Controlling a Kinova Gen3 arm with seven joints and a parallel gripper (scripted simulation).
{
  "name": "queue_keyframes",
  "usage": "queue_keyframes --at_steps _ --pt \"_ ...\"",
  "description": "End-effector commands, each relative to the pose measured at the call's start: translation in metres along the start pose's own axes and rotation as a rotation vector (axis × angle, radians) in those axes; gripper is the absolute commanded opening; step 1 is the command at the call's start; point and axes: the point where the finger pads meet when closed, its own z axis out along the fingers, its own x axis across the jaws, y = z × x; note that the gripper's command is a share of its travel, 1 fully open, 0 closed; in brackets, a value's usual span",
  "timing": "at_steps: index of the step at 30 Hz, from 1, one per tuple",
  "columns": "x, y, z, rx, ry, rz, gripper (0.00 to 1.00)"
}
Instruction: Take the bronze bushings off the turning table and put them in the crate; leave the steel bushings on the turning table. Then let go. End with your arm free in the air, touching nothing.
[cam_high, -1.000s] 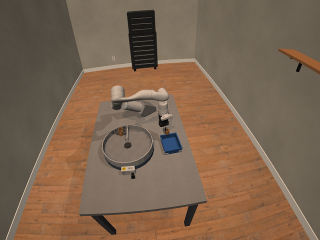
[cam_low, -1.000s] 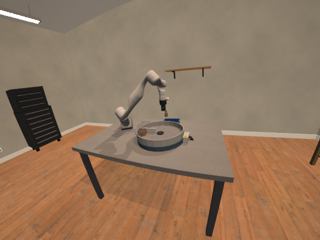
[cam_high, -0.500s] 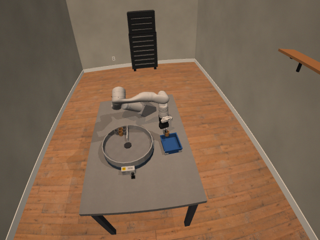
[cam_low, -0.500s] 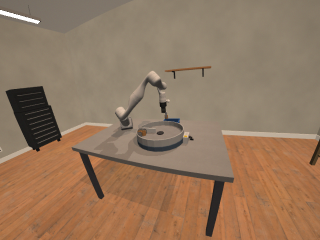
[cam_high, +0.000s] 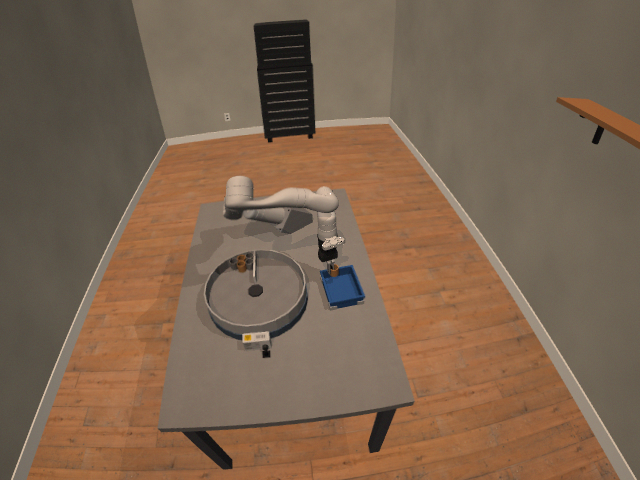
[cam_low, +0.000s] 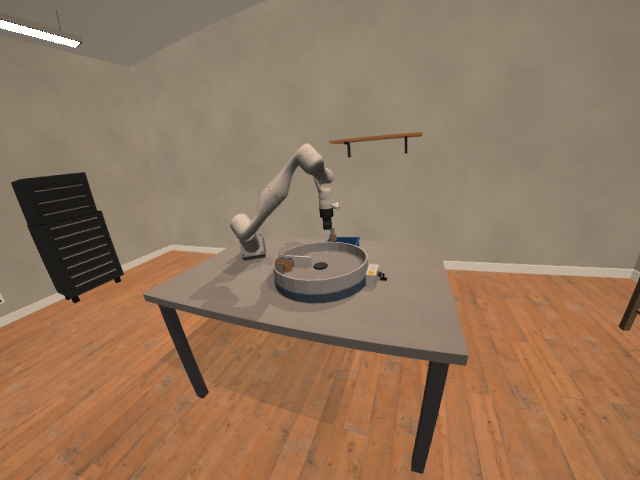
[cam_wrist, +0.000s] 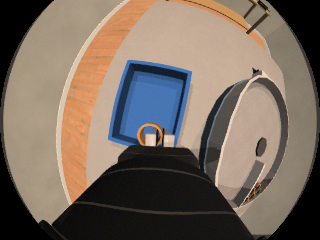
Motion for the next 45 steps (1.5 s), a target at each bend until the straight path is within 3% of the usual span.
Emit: queue_keyframes --at_steps 1,45 --pt "0.000 0.000 0.000 -0.001 0.000 -0.001 0.00" --pt "0.000 0.000 0.024 -0.001 0.000 -0.001 0.00"
